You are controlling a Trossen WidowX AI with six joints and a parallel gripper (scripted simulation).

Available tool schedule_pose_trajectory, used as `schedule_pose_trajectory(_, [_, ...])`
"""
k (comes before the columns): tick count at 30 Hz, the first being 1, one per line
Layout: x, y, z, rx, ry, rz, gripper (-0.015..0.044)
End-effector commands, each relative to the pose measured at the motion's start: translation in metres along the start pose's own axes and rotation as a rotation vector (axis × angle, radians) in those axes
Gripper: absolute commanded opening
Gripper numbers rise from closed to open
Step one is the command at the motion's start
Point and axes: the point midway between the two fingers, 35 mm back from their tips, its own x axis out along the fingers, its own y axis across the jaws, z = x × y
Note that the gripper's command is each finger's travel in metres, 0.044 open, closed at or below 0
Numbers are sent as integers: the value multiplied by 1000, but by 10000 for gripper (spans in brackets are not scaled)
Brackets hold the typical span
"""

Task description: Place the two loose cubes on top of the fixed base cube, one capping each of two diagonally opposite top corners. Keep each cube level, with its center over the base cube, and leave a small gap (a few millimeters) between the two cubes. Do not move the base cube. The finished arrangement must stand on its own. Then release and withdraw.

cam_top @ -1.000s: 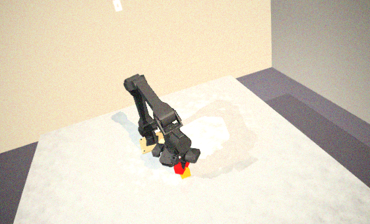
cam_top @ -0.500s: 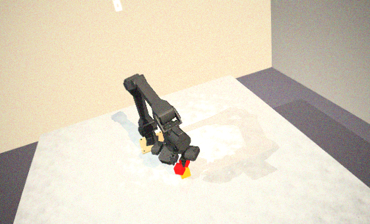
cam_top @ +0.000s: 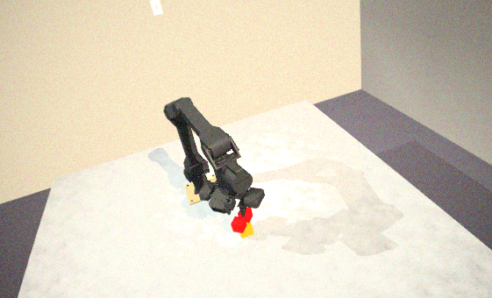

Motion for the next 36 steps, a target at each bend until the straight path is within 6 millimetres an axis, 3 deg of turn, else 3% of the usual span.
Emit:
schedule_pose_trajectory(1, [-8,1,0,3,-2,4,205])
schedule_pose_trajectory(21, [-30,1,0,3,-2,4,205])
schedule_pose_trajectory(27, [-30,1,-2,0,1,0,362])
schedule_pose_trajectory(29, [-31,14,-20,0,3,2,400])
schedule_pose_trajectory(36, [-34,57,-124,-1,12,5,400])
